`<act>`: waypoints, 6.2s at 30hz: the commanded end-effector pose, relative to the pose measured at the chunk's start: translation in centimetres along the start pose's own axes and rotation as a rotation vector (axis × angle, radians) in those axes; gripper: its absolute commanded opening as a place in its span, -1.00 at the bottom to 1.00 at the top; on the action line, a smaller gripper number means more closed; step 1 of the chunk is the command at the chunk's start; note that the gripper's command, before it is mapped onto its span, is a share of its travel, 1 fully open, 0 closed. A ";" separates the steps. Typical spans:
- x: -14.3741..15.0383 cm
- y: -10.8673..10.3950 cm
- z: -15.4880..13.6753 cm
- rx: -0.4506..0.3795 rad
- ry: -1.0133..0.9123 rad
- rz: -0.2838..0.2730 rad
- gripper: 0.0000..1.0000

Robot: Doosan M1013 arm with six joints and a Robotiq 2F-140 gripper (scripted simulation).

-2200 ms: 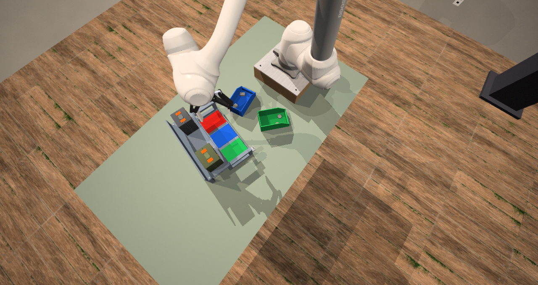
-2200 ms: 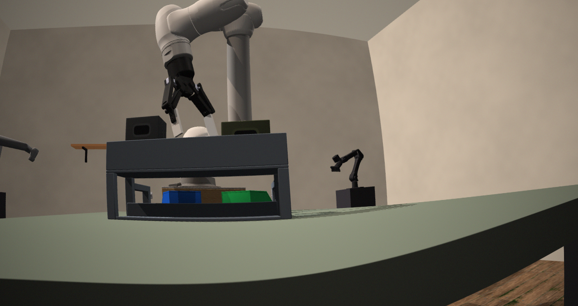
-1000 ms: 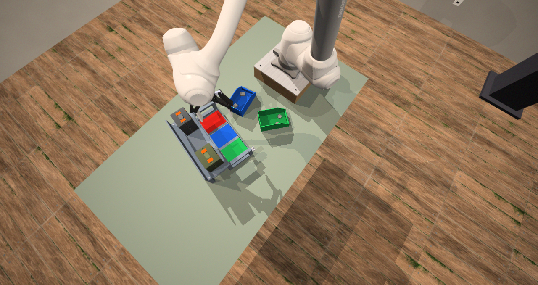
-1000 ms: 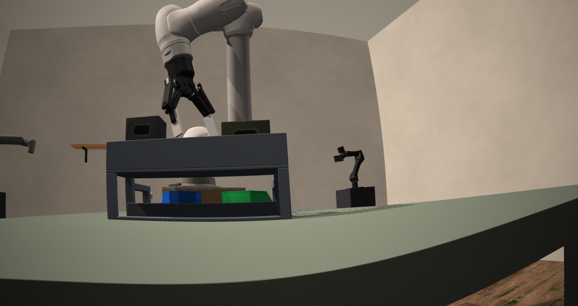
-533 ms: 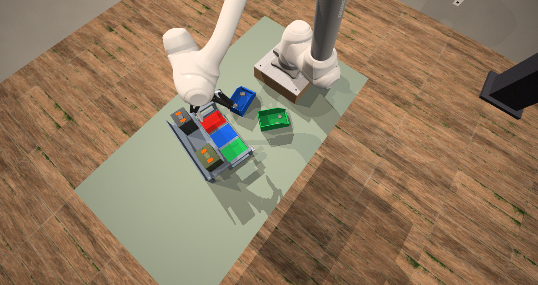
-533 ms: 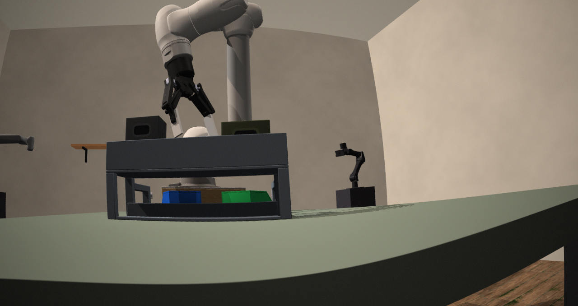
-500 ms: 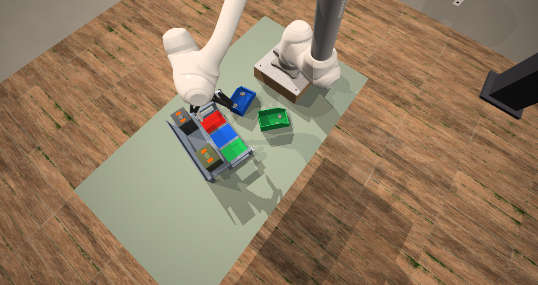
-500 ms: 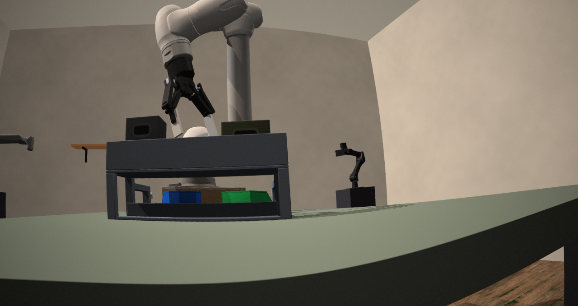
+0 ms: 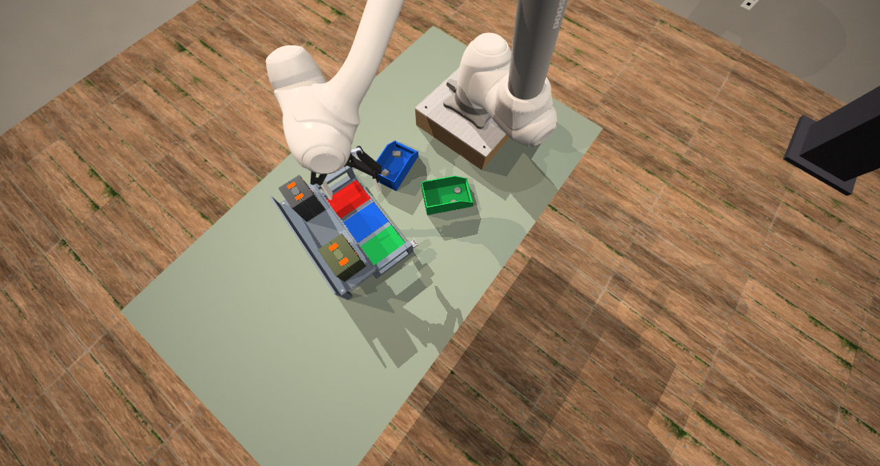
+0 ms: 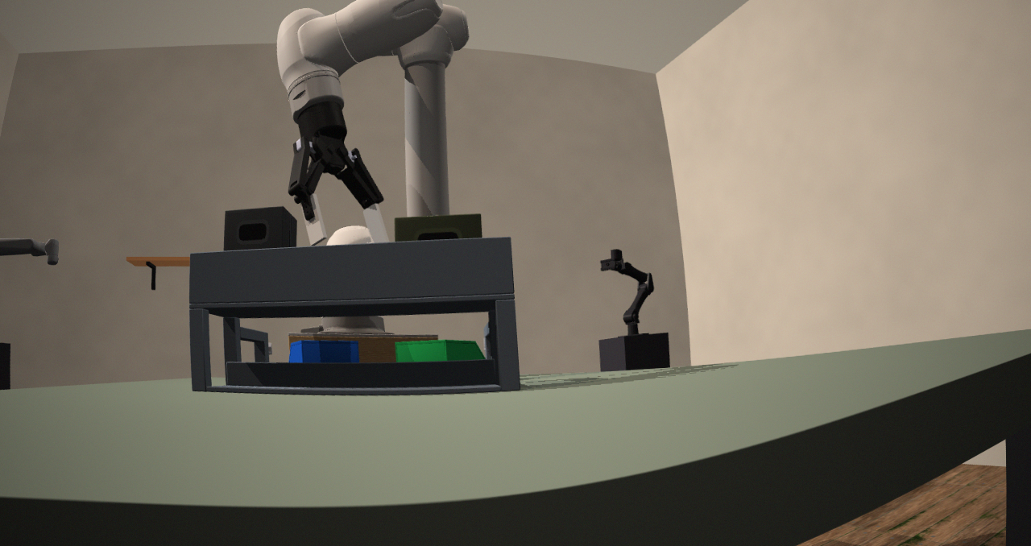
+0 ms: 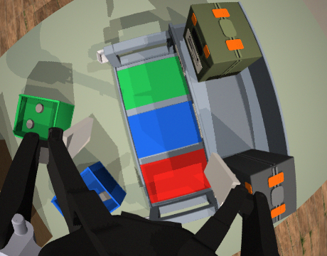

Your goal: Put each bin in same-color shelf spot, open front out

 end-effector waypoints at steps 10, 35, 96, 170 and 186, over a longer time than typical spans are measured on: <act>-1.2 0.5 -0.1 -0.011 -0.050 0.006 1.00; -15.6 2.1 -0.3 -0.143 -0.783 0.052 1.00; -29.6 3.9 -5.7 -0.283 -1.655 0.162 1.00; -29.6 3.9 -5.7 -0.284 -1.659 0.160 -0.53; -29.6 3.9 -5.7 -0.284 -1.659 0.160 -0.53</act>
Point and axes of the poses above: the point where the finger pads meet when closed, its own y axis out along the fingers, its own x axis across the jaws, z = x × y, the point moved 9 cm from there along -y, back along the fingers, and after that the axes turned 3 degrees about -y, right-handed, at the moved point
